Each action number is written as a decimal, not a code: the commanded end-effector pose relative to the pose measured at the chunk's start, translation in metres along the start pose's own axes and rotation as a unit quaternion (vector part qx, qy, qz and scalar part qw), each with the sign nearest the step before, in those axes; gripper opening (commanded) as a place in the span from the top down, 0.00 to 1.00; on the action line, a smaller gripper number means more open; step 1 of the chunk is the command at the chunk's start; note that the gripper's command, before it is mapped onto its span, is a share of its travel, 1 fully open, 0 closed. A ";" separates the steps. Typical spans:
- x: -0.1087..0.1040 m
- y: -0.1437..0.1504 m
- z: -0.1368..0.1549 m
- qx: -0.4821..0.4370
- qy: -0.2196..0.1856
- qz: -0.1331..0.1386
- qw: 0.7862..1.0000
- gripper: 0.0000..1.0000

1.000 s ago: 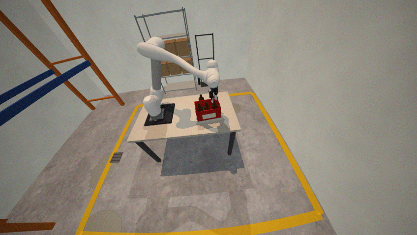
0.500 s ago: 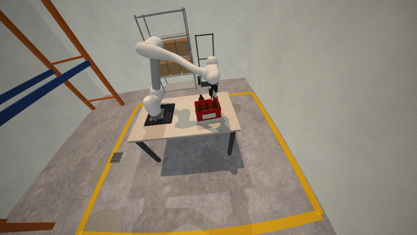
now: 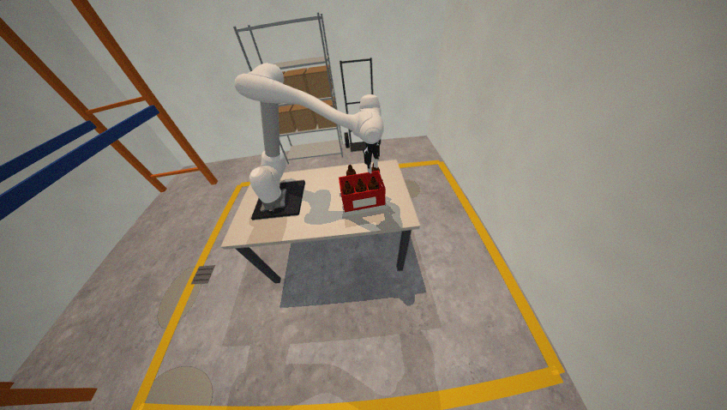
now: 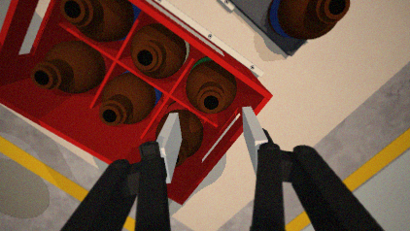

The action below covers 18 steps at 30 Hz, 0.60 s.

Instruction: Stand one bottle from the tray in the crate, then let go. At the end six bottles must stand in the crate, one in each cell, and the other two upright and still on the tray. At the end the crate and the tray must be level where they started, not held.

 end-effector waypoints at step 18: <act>-0.002 0.000 0.000 0.000 0.000 0.000 1.000 1.00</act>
Point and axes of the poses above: the point where the finger pads meet when closed, its own x axis out along the fingers, its own y axis across the jaws, z = x × y, the point moved 9 cm from there along -x, back along the fingers, and after that the axes turned 5 degrees about -x, right-handed, at the moved point
